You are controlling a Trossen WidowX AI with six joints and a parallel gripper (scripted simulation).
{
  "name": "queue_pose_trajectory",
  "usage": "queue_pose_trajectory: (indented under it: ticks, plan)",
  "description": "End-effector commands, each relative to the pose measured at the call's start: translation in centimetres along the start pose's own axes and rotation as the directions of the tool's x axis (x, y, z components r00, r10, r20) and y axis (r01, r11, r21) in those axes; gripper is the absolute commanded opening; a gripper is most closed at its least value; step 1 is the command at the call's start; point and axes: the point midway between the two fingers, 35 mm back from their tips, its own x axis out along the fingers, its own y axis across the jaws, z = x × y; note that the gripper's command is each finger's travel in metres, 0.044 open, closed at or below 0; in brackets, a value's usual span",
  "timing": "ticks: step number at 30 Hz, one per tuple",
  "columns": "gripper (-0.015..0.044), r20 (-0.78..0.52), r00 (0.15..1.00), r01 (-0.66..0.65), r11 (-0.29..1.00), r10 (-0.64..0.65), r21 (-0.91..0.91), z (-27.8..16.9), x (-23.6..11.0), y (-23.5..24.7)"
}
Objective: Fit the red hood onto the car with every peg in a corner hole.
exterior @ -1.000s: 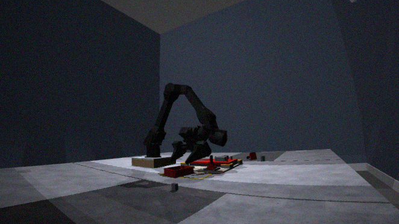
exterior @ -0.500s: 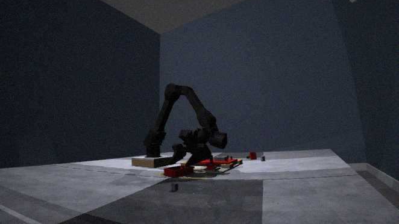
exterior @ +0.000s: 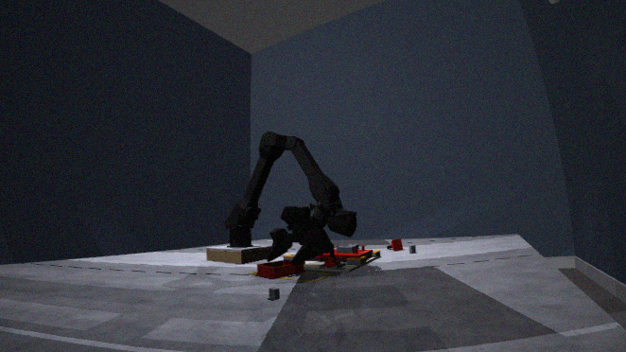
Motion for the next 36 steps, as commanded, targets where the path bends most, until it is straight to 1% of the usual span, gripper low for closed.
queue_pose_trajectory:
  ticks: [1,21,25,34,36]
  plan:
    - [0.044,0.001,1.0,0.002,1.0,-0.002,0.003,-0.26,0.2,-0.04]
    - [0.044,0.001,1.0,0.002,1.0,-0.002,0.003,-1.06,0.77,-0.06]
    - [0.0335,0.0,1.0,0.0,1.0,0.0,0.0,-0.84,0.6,-0.01]
    - [0.0275,0.0,1.0,0.0,1.0,0.0,0.0,-0.84,0.6,-0.01]
    - [0.0222,0.0,1.0,0.0,1.0,0.0,0.0,-0.61,0.43,0.03]
